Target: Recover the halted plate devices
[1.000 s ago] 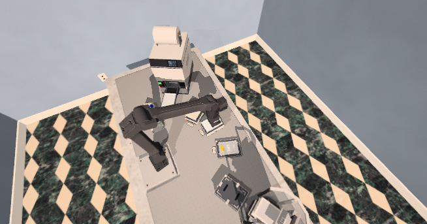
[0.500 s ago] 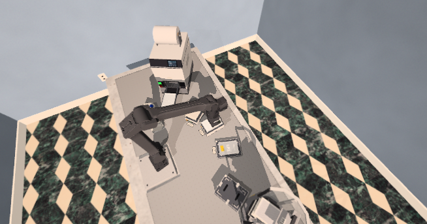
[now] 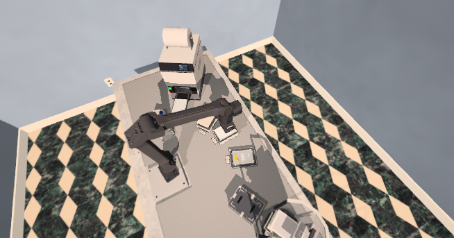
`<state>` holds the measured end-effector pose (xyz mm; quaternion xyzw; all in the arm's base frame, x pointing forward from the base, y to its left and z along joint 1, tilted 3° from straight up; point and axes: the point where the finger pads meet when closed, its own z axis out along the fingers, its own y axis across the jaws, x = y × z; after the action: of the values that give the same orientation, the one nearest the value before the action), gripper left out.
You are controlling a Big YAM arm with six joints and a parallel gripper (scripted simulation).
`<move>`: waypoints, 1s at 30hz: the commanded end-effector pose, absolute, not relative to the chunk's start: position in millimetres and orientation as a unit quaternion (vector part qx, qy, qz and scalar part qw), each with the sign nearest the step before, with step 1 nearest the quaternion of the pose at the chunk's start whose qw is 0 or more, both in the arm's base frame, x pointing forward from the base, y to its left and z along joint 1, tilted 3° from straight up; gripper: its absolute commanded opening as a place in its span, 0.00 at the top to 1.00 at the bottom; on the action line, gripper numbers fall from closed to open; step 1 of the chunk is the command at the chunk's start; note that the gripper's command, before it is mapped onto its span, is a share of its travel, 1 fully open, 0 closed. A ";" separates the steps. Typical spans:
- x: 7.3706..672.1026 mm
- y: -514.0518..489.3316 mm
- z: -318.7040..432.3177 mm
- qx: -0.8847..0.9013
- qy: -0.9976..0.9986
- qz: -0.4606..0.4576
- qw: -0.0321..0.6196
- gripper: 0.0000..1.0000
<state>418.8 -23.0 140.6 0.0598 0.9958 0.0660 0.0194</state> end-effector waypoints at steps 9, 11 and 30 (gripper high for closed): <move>438.1 -32.3 194.4 0.061 0.995 0.065 0.051 0.00; 438.0 -32.4 197.2 0.061 0.995 0.065 0.048 0.00; 432.2 -33.2 249.3 0.060 0.995 0.065 0.055 0.00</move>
<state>416.7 -25.1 207.7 0.0603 0.9959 0.0662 0.0136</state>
